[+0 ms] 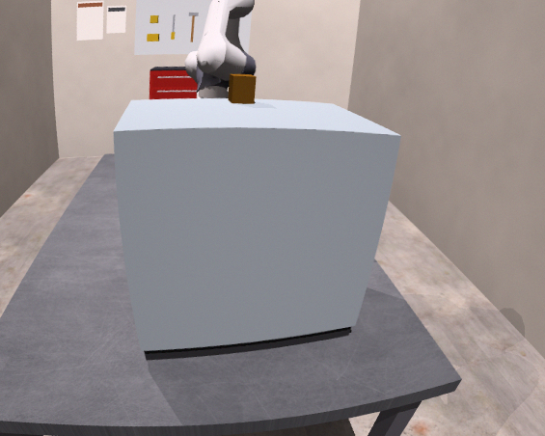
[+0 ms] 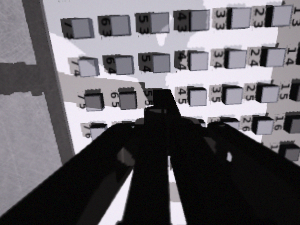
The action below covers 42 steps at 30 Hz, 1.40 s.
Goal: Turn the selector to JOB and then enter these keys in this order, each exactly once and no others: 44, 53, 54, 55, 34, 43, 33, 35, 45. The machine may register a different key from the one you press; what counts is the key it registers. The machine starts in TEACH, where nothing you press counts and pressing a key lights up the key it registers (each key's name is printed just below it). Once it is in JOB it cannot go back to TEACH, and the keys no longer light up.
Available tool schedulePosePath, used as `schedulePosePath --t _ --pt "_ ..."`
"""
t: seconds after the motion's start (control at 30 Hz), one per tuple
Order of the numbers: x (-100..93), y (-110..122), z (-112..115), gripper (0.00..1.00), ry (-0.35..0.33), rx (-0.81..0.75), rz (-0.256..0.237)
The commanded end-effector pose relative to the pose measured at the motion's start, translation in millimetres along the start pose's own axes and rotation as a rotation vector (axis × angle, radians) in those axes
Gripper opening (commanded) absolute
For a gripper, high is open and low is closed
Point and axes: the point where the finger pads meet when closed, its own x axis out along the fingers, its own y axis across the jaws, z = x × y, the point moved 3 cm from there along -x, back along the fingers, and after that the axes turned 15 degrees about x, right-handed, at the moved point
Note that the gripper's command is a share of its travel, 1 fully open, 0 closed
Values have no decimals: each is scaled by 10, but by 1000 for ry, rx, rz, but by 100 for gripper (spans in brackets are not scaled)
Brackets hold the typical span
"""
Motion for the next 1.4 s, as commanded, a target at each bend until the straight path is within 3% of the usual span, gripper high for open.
schedulePosePath --t 0.0,1.37 --pt "16 2 -18 10 -4 -45 16" --pt "97 2 -17 10 -4 -45 16"
